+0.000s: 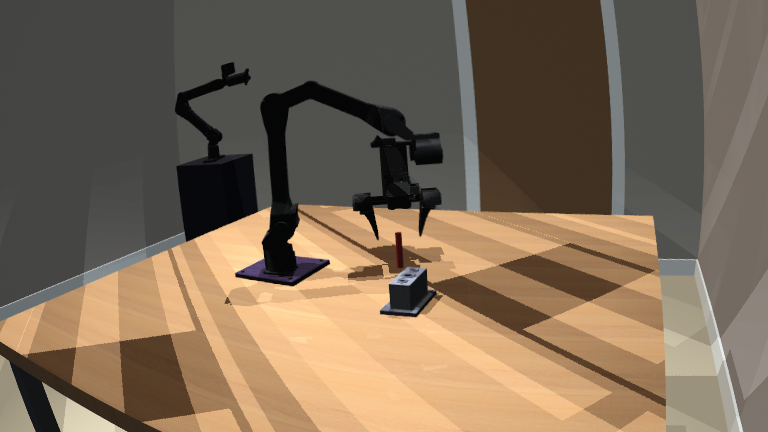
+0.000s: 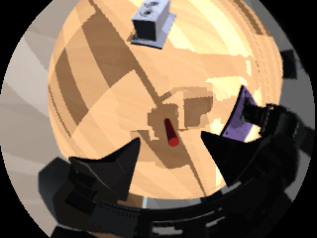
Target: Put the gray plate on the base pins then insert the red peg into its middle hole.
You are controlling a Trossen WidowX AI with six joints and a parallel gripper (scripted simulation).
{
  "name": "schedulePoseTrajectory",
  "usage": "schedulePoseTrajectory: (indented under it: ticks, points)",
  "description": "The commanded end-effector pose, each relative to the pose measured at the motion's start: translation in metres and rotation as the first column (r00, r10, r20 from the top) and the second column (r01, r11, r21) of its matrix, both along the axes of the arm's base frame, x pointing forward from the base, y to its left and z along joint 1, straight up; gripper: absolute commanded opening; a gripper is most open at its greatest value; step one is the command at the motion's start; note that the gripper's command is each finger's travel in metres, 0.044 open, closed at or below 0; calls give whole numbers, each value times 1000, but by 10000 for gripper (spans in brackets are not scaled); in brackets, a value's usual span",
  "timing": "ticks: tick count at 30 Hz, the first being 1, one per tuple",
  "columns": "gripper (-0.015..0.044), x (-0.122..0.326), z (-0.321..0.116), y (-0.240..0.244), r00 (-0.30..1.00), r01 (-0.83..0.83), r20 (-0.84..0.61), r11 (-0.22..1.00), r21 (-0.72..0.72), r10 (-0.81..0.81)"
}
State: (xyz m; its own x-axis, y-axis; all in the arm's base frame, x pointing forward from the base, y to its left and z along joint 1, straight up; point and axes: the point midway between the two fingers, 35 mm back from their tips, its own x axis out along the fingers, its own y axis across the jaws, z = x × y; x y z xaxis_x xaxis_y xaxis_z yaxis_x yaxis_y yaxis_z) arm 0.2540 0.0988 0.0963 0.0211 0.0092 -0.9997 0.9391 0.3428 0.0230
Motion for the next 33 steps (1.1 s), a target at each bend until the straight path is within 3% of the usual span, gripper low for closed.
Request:
schedulePoseTrajectory:
  ticks: [1,15,30,33]
  points:
    - [440,-1,-8,0,1000,3,-7,1000,0,-3]
    - [440,-1,-28,0,1000,4,-6,1000,0,-4]
    - [46,-1,-28,0,1000,4,-6,1000,0,-4]
    - [26,-1,-28,0,1000,4,-6,1000,0,-4]
